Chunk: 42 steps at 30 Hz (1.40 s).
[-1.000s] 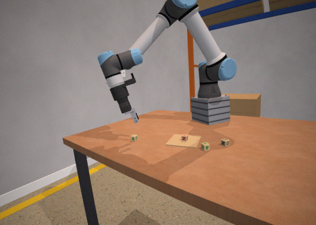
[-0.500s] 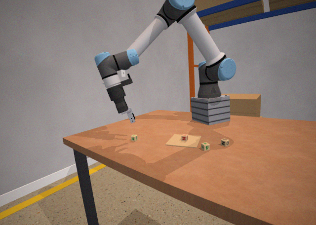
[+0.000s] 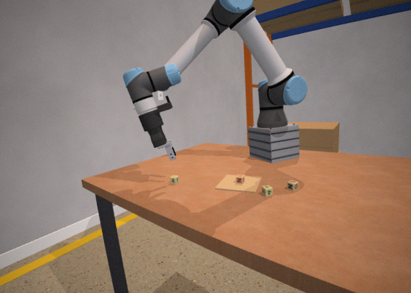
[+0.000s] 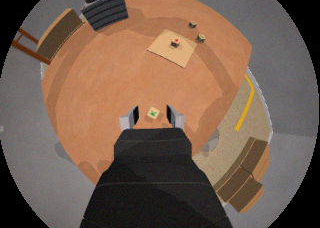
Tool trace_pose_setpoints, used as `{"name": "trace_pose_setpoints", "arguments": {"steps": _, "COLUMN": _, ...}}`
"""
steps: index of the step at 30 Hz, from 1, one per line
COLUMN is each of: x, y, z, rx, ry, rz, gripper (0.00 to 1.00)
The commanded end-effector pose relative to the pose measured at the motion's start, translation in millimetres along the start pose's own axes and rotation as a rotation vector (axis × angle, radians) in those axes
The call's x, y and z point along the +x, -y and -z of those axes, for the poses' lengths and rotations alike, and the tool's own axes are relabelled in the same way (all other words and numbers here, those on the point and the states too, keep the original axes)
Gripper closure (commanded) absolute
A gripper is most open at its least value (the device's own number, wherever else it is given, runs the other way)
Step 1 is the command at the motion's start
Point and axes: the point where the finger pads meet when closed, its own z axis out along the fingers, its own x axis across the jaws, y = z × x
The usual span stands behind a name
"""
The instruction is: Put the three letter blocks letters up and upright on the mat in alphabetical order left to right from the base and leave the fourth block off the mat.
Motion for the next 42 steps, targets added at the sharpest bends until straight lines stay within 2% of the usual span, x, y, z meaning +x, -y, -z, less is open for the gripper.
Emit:
{"name": "trace_pose_setpoints", "arguments": {"steps": 1, "x": 0, "y": 0, "z": 0.8, "rx": -0.002, "ry": 0.0, "rz": 0.0, "gripper": 0.0}}
{"name": "trace_pose_setpoints", "arguments": {"steps": 21, "x": 0, "y": 0, "z": 0.8, "rx": -0.002, "ry": 0.0, "rz": 0.001, "gripper": 0.0}}
{"name": "trace_pose_setpoints", "arguments": {"steps": 25, "x": 5, "y": 6, "z": 0.8, "rx": -0.009, "ry": 0.003, "rz": 0.028, "gripper": 0.0}}
{"name": "trace_pose_setpoints", "arguments": {"steps": 30, "x": 21, "y": 31, "z": 0.3, "rx": -0.039, "ry": 0.016, "rz": 0.138, "gripper": 0.0}}
{"name": "trace_pose_setpoints", "arguments": {"steps": 32, "x": 21, "y": 31, "z": 0.3, "rx": -0.039, "ry": 0.016, "rz": 0.138, "gripper": 0.0}}
{"name": "trace_pose_setpoints", "arguments": {"steps": 42, "x": 60, "y": 115, "z": -5.9, "rx": -0.129, "ry": 0.062, "rz": 0.482, "gripper": 0.0}}
